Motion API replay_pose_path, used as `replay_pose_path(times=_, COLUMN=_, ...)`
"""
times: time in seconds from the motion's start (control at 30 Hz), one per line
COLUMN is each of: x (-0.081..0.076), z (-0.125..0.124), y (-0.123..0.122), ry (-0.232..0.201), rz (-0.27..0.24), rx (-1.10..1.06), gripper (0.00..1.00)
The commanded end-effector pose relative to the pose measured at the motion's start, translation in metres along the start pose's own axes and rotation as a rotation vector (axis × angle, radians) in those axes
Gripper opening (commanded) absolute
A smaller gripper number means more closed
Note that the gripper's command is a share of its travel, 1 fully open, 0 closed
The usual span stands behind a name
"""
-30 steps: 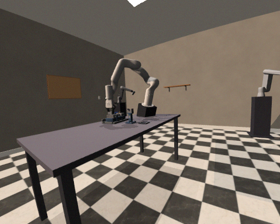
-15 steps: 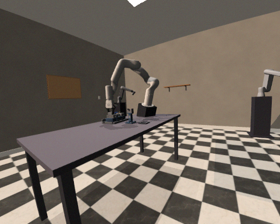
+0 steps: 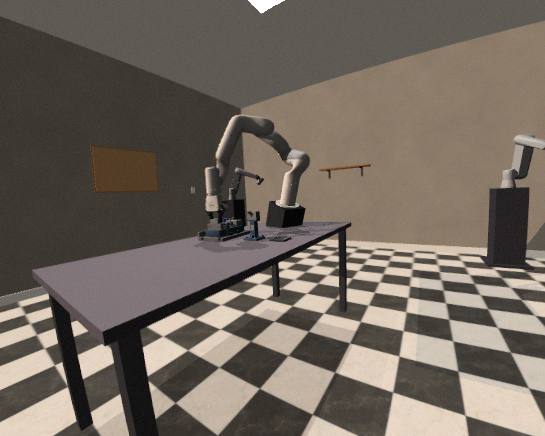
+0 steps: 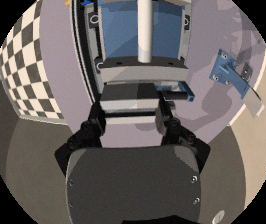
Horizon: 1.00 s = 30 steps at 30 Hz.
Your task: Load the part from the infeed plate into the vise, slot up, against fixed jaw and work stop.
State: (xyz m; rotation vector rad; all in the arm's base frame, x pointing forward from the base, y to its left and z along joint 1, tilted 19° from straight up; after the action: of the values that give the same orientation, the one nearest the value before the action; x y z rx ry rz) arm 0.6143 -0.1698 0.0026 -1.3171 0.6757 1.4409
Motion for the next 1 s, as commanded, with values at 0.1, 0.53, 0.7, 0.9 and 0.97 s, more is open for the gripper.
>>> replay_pose_path(times=0.1, x=0.0017, z=-0.0006, y=-0.0008, ry=0.001, rz=-0.002, rx=0.0, gripper=0.0)
replay_pose_path(times=0.53, x=0.0054, z=-0.0006, y=-0.0008, ry=0.001, rz=-0.002, rx=0.0, gripper=0.0)
replay_pose_path(times=0.7, x=0.0064, z=-0.0006, y=-0.0008, ry=0.001, rz=-0.002, rx=0.0, gripper=0.0)
replay_pose_path(times=0.9, x=0.0073, z=-0.0006, y=-0.0008, ry=0.001, rz=-0.002, rx=0.0, gripper=0.0)
replay_pose_path(times=0.97, x=0.0076, z=-0.0006, y=-0.0008, ry=0.001, rz=-0.002, rx=0.0, gripper=0.0)
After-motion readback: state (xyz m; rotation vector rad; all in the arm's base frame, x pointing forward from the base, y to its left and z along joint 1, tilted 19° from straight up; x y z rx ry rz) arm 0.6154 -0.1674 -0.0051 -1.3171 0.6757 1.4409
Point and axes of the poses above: the point where the finger pads meet when closed, its own x axis out along the fingers, its own z axis across the jaws, y = z × x, the point moved 3 cm from there along -x, back along the fingers, and after that the axes turned 15 degrees about -x, right-handed, at the moved point
